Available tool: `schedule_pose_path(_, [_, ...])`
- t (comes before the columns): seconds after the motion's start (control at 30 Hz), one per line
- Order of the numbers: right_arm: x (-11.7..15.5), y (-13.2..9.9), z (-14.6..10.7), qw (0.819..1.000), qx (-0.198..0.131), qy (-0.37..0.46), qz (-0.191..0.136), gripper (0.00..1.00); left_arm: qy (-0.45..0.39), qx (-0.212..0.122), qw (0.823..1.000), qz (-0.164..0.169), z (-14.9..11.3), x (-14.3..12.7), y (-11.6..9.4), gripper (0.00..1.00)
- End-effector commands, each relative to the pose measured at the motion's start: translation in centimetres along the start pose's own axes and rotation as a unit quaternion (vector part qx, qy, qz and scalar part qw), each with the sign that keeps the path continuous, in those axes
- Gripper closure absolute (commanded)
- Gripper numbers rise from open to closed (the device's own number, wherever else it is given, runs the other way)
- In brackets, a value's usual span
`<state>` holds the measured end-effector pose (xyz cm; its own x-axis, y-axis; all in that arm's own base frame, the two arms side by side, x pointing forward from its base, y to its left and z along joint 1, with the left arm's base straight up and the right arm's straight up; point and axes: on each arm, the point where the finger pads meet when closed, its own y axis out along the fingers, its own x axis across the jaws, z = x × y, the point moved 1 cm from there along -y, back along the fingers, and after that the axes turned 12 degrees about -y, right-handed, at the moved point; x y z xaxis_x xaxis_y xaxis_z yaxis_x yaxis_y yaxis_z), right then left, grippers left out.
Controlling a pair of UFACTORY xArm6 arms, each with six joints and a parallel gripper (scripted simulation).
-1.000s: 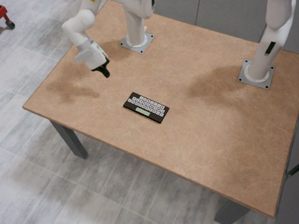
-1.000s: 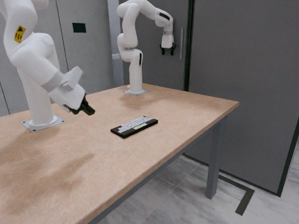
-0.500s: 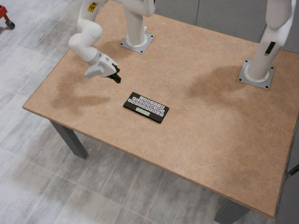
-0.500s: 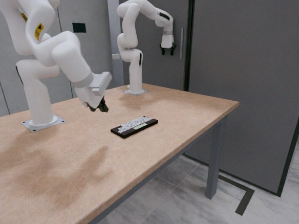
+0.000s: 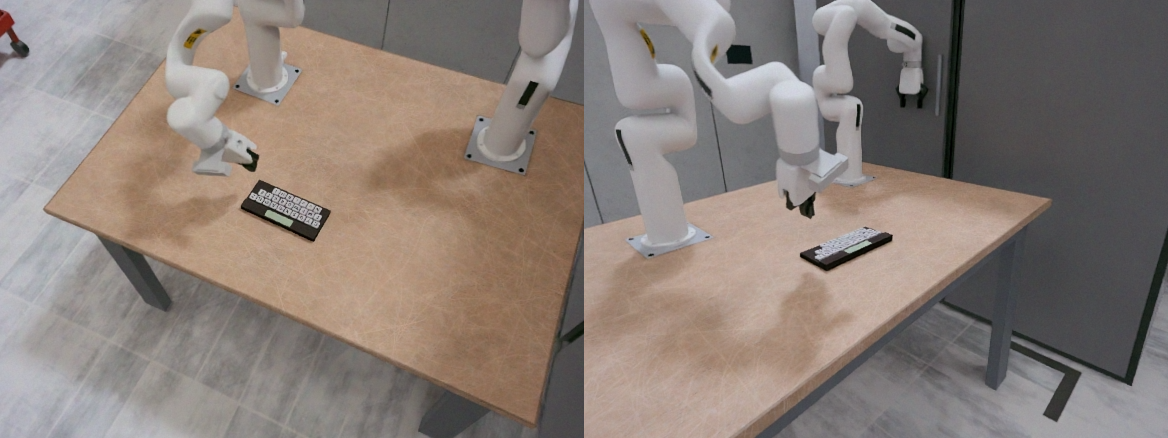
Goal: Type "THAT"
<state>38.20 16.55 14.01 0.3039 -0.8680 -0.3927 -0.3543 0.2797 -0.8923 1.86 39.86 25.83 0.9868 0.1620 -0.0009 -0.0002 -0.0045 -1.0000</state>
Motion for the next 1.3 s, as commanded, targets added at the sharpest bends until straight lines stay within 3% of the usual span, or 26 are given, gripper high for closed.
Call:
schedule_pose_path(0.0, [-1.5, 0.8, 0.8, 0.997, -0.039, 0.048, -0.040, 1.00, 0.000, 0.002, 1.000, 0.000, 0.1, 0.0, -0.2, 0.00])
schedule_pose_path(0.2, [-3.0, 1.8, 1.5, 0.989, -0.063, 0.099, -0.092, 1.00, 0.000, 0.002, 1.000, 0.000, 0.1, 0.0, -0.2, 0.00])
schedule_pose_path(0.43, [-3.7, 2.3, 1.8, 0.983, -0.069, 0.123, -0.117, 1.00, 0.000, 0.002, 1.000, 0.000, 0.1, 0.0, -0.2, 0.00])
schedule_pose_path(0.9, [-3.7, 2.7, 2.0, 0.982, -0.070, 0.127, -0.122, 1.00, 0.000, 0.002, 1.000, 0.000, 0.1, 0.0, -0.2, 0.00])
schedule_pose_path(1.27, [-2.5, 5.5, 2.7, 0.982, -0.070, 0.127, -0.122, 1.00, 0.000, 0.002, 1.000, 0.000, 0.1, 0.0, -0.2, 0.00])
